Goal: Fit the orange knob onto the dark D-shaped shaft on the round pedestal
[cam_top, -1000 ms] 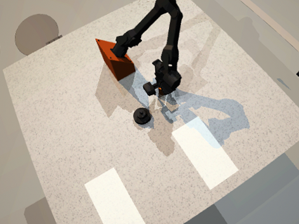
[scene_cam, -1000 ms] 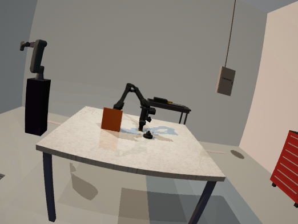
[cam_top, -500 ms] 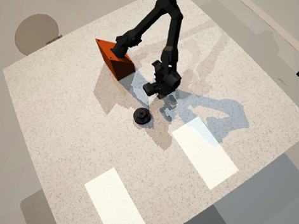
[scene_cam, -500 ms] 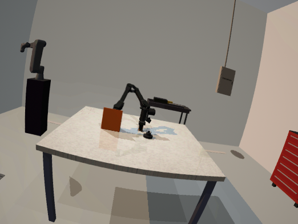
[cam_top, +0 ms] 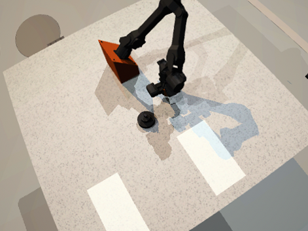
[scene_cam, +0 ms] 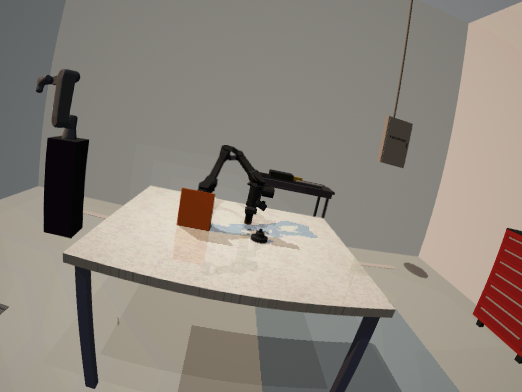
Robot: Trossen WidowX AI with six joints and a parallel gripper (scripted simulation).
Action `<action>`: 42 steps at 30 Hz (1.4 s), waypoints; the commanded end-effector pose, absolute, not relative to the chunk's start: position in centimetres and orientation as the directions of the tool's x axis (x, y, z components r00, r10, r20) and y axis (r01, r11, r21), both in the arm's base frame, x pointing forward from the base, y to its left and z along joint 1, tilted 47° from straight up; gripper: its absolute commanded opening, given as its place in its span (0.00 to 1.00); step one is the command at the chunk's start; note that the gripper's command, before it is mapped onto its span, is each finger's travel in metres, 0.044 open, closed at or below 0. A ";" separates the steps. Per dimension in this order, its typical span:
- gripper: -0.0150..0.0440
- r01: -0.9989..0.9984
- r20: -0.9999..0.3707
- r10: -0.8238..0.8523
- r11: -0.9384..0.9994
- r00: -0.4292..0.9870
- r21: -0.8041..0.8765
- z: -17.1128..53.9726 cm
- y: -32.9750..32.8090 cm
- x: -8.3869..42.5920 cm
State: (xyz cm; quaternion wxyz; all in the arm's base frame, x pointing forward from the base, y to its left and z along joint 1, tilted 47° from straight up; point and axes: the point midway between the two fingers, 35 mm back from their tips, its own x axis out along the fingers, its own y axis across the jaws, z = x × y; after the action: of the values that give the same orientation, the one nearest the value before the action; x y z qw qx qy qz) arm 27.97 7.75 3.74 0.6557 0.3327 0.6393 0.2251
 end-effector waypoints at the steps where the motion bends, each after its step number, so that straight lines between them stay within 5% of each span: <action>1: 0.25 0.125 -0.695 0.714 0.684 0.091 0.719 5.2 6.0 28.2; 17: 0.25 0.124 -0.684 0.724 0.673 0.089 0.729 11.5 0.0 26.5; 42: 0.25 0.123 -0.687 0.721 0.676 0.091 0.726 6.7 -3.0 29.6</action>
State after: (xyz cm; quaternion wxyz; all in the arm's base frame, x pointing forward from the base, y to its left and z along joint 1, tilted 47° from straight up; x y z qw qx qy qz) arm 29.13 -2.45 7.39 0.6571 0.3344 0.6359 0.2281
